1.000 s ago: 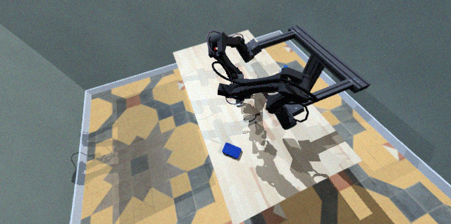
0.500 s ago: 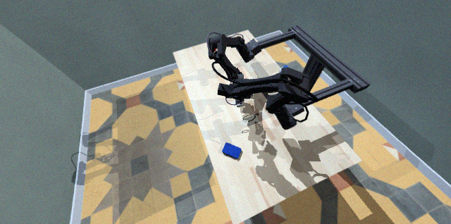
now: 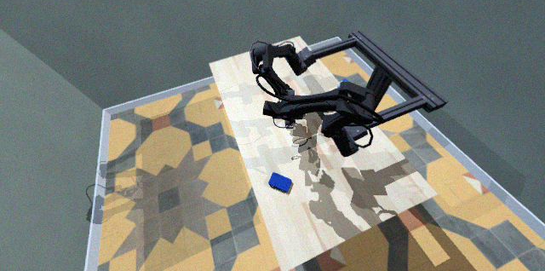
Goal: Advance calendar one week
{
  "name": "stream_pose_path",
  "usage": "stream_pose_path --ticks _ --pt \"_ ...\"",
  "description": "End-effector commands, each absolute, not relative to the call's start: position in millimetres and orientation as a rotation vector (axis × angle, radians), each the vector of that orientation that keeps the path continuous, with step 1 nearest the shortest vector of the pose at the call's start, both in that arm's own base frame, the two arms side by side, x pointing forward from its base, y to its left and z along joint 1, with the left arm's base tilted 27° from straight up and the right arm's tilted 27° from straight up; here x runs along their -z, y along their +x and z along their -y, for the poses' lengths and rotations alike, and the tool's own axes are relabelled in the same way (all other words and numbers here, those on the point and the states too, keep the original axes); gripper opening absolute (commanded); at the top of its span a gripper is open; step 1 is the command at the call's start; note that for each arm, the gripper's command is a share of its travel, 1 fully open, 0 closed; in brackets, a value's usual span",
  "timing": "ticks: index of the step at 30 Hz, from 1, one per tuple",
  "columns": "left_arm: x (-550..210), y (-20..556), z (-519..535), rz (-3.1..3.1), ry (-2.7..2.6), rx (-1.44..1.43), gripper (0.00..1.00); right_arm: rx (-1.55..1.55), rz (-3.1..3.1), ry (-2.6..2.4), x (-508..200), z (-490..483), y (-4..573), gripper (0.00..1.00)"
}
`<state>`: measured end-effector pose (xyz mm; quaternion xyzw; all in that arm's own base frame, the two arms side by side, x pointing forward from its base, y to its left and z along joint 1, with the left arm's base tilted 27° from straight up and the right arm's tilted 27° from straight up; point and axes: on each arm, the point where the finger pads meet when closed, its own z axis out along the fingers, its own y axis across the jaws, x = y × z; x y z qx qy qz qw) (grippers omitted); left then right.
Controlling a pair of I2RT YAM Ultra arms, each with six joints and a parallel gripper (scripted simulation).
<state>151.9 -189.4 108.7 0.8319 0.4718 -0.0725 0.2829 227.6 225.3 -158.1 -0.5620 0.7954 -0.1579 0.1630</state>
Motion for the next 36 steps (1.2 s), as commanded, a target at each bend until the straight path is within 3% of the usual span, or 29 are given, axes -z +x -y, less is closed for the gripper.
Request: stream_pose_path --ticks 1,3,7,8,16,17,23,36 --pt "-116.0 148.7 191.9 -1.241 2.227 0.218 1.0 0.438 -2.258 -1.6 155.6 -230.2 229.0 0.38" --pt "-116.0 148.7 191.9 -1.241 2.227 0.218 1.0 0.441 -2.253 -1.598 151.6 -231.1 228.0 0.56" --pt "-116.0 148.7 191.9 -1.241 2.227 0.218 1.0 0.45 -2.245 -1.595 130.8 -229.2 217.2 0.56" --pt "-116.0 148.7 191.9 -1.241 2.227 0.218 1.0 0.451 -2.245 -1.595 128.9 -228.7 216.1 0.65" --pt "-116.0 148.7 191.9 -1.241 2.227 0.218 1.0 0.45 -2.244 -1.595 97.5 -229.6 200.7 0.65" --pt "-116.0 148.7 191.9 -1.241 2.227 0.218 1.0 0.44 -2.253 -1.593 92.6 -229.5 196.2 0.56" --pt "-116.0 148.7 191.9 -1.241 2.227 0.218 1.0 0.35 -2.423 -1.524 112.5 -223.5 170.3 0.56" --pt "-116.0 148.7 191.9 -1.241 2.227 0.218 1.0 0.19 -2.809 -0.809 153.3 -222.7 122.1 0.56"
